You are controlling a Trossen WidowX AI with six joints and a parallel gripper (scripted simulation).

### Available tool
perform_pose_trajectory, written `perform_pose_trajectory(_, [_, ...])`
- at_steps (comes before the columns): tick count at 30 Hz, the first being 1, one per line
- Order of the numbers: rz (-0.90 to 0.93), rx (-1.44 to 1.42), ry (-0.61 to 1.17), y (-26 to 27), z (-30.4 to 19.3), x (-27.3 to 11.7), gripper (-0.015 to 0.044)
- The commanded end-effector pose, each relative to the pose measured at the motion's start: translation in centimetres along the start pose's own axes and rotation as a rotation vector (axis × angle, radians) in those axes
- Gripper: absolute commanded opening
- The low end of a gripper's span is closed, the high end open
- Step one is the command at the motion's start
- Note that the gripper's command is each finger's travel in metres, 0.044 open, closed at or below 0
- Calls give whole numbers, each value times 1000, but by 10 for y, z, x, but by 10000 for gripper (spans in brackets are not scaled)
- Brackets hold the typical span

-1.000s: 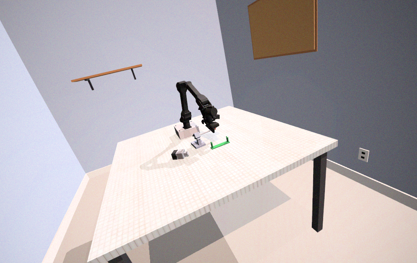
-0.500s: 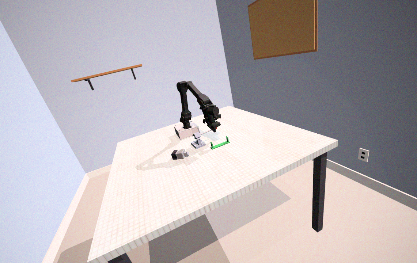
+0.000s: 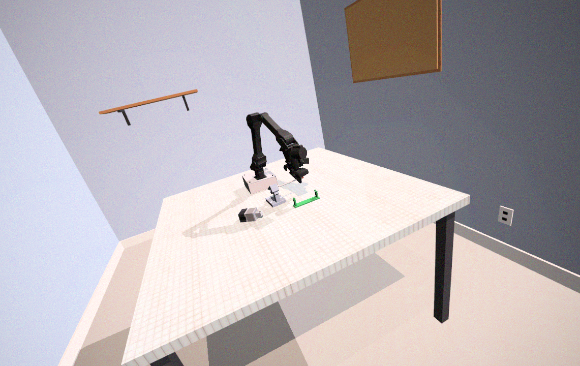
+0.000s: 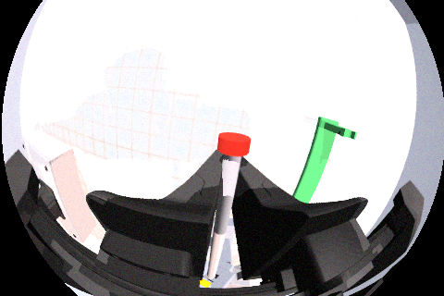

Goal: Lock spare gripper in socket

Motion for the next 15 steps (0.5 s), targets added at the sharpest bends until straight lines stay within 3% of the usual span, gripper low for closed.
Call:
perform_pose_trajectory(1, [-2,1,3,-1,4,-1,0])
perform_pose_trajectory(15, [5,2,5,-2,15,-2,0])
Point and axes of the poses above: the point midway between the two fingers, 35 mm back from their tips, its own x axis out along the fingers, its own y axis across the jaws, z = x × y, the point moved 5 cm from there along -x, back along the fingers, and after that the axes turned 3 degrees about -x, right-handed, at the moved point
